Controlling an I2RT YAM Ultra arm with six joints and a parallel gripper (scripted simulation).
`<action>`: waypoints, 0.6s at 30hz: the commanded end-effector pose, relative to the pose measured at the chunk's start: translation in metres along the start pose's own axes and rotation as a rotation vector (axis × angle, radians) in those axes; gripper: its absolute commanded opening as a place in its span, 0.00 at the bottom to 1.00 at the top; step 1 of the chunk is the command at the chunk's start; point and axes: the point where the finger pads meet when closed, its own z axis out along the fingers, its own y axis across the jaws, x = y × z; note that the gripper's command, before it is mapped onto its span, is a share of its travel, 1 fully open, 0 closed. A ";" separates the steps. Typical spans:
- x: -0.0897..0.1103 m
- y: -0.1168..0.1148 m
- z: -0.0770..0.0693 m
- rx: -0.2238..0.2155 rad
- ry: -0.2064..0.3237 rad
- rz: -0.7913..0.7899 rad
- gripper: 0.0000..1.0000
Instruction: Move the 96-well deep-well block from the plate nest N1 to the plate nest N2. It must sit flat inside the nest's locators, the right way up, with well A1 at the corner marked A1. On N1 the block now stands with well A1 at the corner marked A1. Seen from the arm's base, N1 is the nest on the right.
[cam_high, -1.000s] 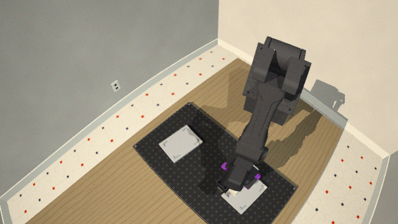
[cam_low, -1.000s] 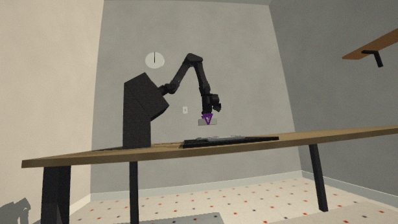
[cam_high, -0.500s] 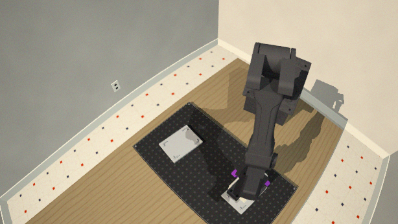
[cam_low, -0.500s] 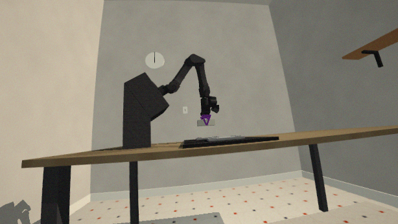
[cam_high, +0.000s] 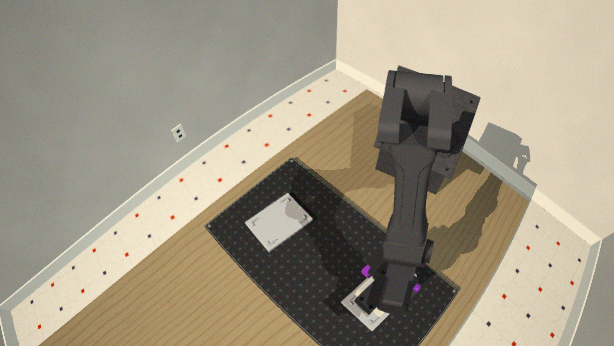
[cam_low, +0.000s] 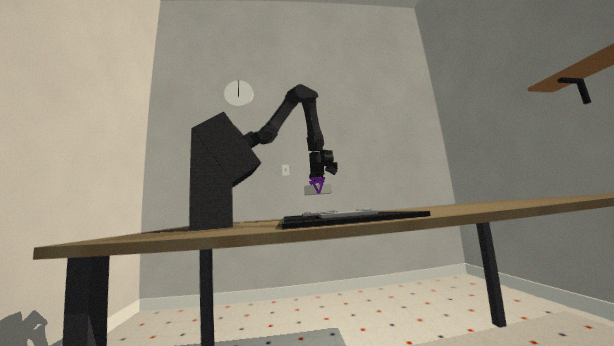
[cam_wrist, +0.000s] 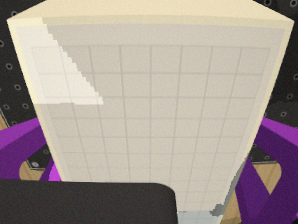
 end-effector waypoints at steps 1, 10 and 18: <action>-0.004 0.000 -0.003 0.000 -0.013 0.005 0.00; -0.004 0.000 -0.003 0.000 -0.013 0.005 0.00; -0.004 0.000 -0.003 0.000 -0.013 0.005 0.00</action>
